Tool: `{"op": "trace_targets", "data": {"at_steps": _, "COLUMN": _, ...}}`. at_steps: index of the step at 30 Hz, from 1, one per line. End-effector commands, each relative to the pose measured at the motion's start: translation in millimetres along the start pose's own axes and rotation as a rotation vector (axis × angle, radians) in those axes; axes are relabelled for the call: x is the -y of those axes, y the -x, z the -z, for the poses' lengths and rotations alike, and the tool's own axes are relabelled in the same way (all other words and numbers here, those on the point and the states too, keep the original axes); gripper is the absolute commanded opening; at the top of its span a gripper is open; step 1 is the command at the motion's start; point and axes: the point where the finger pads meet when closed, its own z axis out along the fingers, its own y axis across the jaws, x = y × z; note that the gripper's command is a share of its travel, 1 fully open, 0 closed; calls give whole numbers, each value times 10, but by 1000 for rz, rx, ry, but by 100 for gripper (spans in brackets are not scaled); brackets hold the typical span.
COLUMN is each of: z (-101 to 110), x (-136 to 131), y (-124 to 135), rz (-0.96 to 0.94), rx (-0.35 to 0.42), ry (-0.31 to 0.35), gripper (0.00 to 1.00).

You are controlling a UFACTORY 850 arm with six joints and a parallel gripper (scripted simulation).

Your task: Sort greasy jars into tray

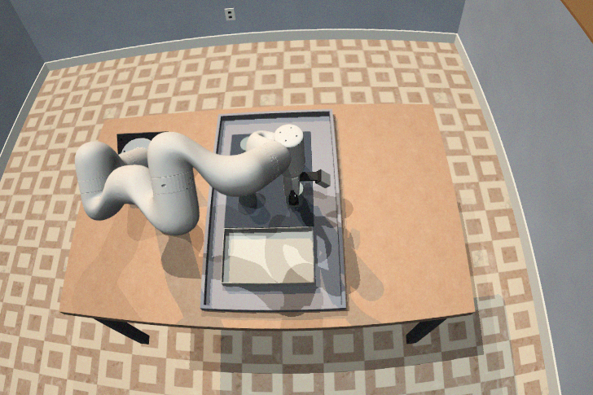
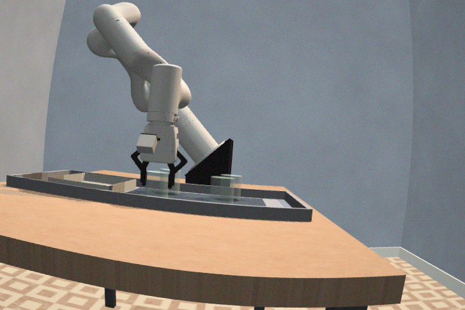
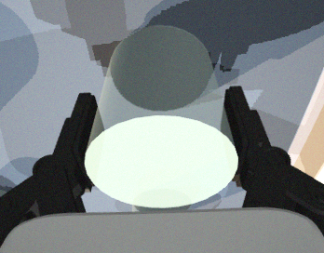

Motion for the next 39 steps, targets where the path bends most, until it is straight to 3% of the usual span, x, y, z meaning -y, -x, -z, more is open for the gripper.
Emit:
{"op": "trace_targets", "data": {"at_steps": 1, "z": 7, "x": 0, "y": -7, "rz": 0, "rx": -2, "ry": 0, "gripper": 76}}
{"op": "trace_targets", "data": {"at_steps": 39, "z": 7, "x": 0, "y": -7, "rz": 0, "rx": -2, "ry": 0, "gripper": 70}}
